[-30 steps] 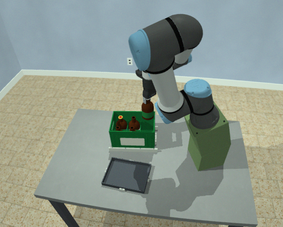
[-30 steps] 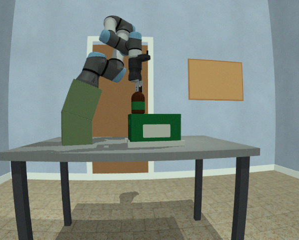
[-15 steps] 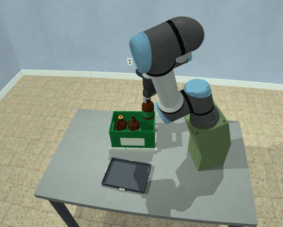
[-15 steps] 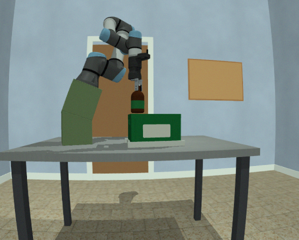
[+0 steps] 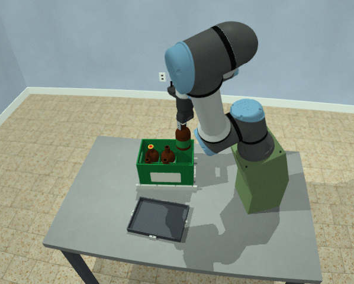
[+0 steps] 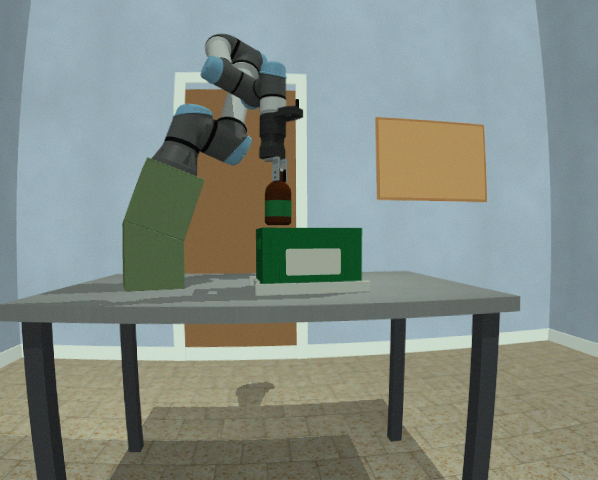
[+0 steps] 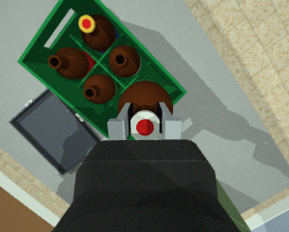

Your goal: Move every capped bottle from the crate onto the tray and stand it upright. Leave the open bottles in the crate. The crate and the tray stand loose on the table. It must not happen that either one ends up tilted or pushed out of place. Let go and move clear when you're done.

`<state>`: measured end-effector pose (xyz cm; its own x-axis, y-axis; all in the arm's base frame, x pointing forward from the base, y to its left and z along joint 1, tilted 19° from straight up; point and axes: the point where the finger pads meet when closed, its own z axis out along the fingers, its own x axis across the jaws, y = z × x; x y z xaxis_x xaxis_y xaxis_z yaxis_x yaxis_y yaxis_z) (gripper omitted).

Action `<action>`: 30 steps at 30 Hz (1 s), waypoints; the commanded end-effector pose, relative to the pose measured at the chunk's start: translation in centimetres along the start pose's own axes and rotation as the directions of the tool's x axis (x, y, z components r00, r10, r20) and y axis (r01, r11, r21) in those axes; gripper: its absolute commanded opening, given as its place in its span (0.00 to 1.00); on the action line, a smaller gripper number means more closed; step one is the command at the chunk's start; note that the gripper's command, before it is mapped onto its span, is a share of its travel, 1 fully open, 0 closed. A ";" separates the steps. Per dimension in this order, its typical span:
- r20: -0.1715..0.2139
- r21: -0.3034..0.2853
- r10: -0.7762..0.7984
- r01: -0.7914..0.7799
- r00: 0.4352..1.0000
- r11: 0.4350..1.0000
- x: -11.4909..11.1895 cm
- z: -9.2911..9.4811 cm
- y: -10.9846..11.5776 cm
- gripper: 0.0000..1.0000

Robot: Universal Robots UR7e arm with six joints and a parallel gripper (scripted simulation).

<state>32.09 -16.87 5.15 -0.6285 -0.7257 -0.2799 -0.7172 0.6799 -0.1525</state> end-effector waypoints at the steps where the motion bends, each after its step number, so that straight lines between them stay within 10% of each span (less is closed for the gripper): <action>1: -0.003 0.005 0.001 -0.001 1.000 1.000 -1.5 -0.1 -0.3 0.00; 30: -0.001 0.006 -0.002 0.002 1.000 1.000 -4.9 -0.2 1.6 0.00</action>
<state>34.01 -12.97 6.41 -0.6266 -0.7279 -0.2785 -0.7167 0.6785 -0.1610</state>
